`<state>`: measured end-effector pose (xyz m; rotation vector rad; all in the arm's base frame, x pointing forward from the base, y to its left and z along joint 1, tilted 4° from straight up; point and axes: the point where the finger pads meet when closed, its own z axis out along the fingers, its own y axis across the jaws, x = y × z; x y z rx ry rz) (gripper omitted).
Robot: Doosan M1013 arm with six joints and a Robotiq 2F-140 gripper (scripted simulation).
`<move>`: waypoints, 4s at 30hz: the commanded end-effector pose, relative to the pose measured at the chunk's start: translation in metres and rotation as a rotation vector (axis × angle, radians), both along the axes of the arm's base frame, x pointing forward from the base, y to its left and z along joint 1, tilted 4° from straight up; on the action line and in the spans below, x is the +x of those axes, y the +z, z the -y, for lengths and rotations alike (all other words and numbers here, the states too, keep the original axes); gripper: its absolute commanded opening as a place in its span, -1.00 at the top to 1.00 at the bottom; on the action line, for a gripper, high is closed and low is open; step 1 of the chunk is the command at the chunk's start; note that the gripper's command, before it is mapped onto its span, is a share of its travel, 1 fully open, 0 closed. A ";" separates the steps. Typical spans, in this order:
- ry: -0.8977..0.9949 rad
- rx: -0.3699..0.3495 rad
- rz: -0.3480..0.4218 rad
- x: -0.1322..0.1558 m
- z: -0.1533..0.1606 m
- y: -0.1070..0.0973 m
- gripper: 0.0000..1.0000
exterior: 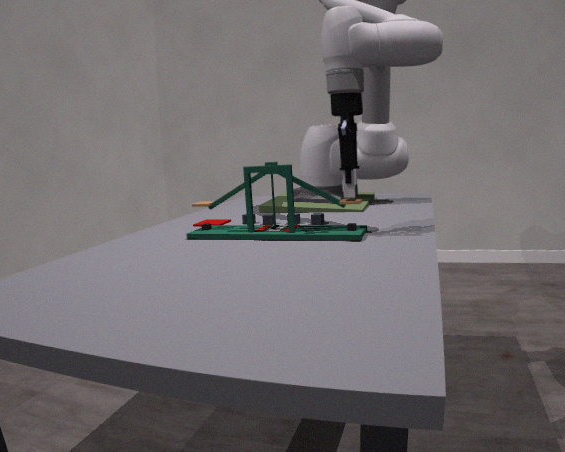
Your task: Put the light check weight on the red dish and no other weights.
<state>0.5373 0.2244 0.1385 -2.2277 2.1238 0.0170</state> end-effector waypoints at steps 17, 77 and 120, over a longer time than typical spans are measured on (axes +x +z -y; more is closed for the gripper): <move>0.000 0.000 0.000 0.000 0.000 -0.003 0.51; 0.000 0.000 0.000 0.001 0.002 -0.013 0.51; 0.000 0.000 0.000 0.002 0.014 -0.035 0.51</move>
